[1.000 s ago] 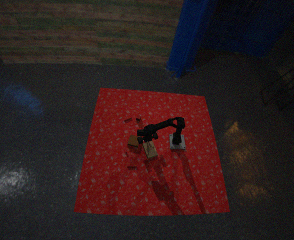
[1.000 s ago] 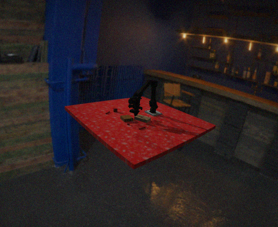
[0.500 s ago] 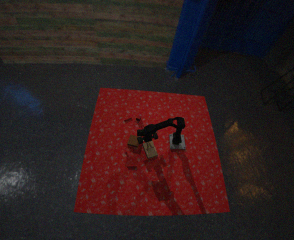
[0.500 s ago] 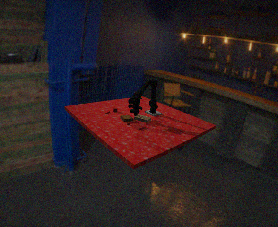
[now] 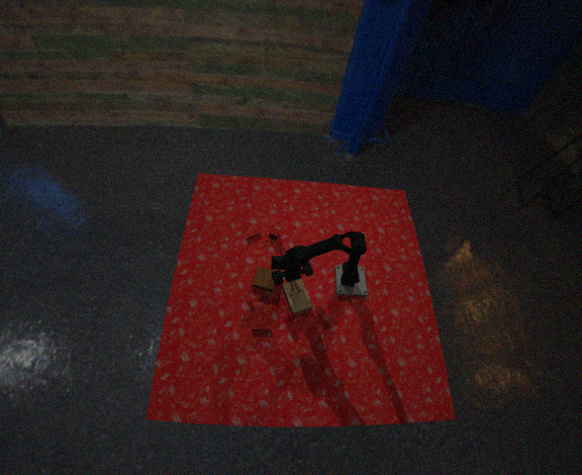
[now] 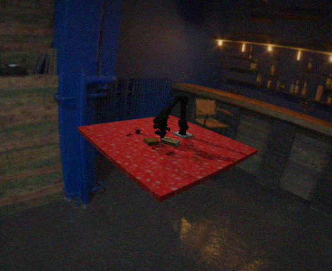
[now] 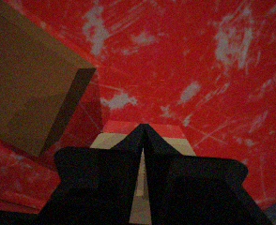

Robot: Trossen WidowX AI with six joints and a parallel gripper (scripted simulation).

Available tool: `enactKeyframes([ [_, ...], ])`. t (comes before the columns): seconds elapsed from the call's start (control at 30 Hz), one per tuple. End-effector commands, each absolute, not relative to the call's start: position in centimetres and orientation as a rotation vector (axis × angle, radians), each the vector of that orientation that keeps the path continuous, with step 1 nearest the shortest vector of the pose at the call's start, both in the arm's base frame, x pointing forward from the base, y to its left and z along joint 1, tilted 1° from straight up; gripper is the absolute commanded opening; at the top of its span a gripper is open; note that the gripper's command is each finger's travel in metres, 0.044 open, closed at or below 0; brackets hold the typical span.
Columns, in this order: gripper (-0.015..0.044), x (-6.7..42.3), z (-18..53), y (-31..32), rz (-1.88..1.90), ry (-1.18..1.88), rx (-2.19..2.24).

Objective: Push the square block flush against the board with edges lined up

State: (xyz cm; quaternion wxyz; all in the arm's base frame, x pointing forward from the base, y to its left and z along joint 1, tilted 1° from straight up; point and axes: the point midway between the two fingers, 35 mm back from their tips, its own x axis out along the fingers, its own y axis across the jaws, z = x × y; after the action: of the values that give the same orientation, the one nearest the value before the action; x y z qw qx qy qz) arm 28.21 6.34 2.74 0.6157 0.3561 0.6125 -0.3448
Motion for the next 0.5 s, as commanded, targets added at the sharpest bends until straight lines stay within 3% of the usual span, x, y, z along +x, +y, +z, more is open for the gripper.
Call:
enactKeyframes([
  [0.0,0.0,28.0,2.7,6.5,-0.793,1.419,0.824],
  [0.47,0.0,29.1,2.7,5.0,-0.794,1.417,0.823],
])
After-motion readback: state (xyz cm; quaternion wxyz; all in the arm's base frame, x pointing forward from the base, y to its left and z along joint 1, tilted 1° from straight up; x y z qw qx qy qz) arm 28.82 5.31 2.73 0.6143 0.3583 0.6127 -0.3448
